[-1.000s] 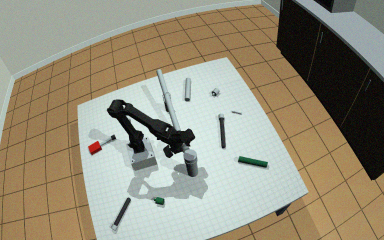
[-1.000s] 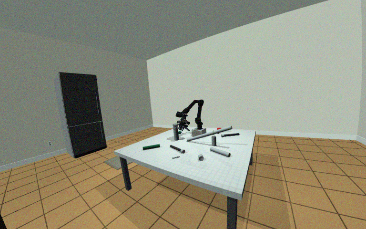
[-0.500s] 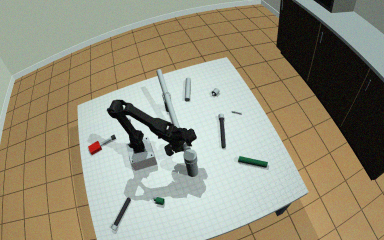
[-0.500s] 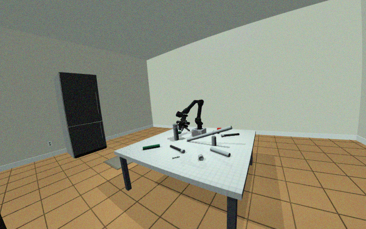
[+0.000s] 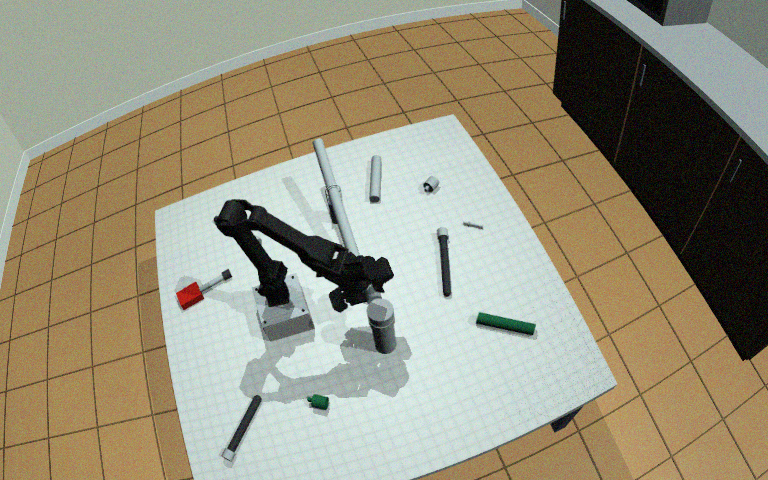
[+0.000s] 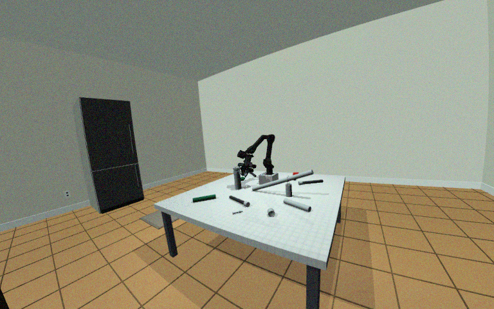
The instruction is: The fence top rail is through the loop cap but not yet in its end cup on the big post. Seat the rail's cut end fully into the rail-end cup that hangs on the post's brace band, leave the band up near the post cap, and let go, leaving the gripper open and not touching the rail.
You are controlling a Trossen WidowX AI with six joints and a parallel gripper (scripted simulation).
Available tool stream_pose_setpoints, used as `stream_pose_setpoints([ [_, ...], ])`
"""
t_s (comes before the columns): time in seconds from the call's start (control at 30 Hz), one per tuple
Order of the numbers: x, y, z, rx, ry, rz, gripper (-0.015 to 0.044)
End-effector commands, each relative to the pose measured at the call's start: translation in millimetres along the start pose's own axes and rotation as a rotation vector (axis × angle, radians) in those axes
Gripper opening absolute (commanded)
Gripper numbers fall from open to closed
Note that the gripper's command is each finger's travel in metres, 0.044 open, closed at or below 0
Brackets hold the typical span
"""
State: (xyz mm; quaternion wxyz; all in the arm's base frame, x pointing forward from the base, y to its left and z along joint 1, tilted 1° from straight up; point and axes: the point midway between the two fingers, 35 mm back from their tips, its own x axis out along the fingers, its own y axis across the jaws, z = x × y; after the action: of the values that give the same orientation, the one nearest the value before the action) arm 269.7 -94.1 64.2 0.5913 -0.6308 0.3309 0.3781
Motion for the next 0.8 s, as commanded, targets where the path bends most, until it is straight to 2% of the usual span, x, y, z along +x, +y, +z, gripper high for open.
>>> stream_pose_setpoints([
  [0.0,-0.9,2.0,0.2,-0.019,-0.011,0.001,0.0],
  [0.4,-0.4,0.7,0.0,-0.008,-0.005,0.0,0.0],
  [0.77,-1.7,-0.4,1.5,-0.008,-0.005,0.0,0.0289],
])
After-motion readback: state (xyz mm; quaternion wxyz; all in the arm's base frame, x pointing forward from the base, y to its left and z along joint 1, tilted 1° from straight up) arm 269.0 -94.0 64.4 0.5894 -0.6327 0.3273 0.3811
